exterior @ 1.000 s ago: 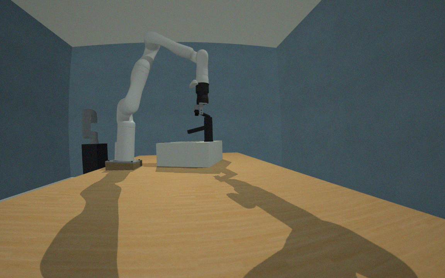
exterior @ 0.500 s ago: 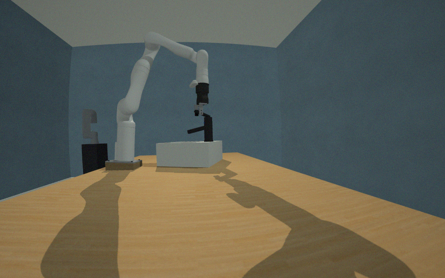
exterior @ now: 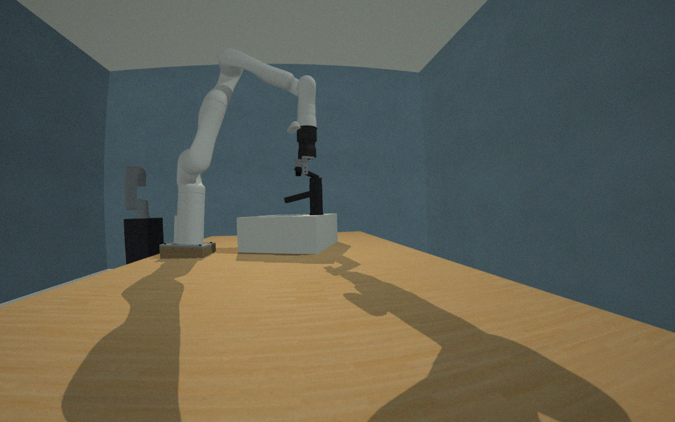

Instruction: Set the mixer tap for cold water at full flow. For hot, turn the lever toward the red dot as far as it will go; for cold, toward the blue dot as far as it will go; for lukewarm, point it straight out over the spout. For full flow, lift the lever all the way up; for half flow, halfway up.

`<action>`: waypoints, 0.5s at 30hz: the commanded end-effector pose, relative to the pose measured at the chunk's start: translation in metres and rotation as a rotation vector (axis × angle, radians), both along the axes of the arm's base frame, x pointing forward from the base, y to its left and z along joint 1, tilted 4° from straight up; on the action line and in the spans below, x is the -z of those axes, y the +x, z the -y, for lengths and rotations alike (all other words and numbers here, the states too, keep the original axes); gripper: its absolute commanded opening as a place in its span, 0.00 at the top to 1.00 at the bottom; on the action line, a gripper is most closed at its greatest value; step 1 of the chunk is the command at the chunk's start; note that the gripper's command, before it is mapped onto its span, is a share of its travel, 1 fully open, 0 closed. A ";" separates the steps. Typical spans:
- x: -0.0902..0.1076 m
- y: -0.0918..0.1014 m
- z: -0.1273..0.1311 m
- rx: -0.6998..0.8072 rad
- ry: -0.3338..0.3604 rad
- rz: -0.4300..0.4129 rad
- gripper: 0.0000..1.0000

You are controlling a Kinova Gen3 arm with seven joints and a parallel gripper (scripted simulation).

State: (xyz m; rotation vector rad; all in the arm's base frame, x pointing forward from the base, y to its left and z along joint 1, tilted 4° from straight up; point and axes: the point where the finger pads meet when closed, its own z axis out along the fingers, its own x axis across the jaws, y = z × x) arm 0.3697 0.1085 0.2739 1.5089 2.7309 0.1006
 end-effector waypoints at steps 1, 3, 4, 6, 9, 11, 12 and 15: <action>-0.001 0.000 0.000 0.000 0.001 0.001 0.00; -0.001 0.000 0.000 0.000 0.001 0.001 0.00; -0.001 0.000 0.000 0.000 0.001 0.001 0.00; -0.001 0.000 0.000 0.000 0.001 0.001 0.00; -0.001 0.000 0.000 0.000 0.001 0.001 0.00; -0.001 0.000 0.000 0.000 0.001 0.001 0.00; -0.001 0.000 0.000 0.000 0.001 0.001 0.00; -0.001 0.000 0.000 0.000 0.001 0.001 1.00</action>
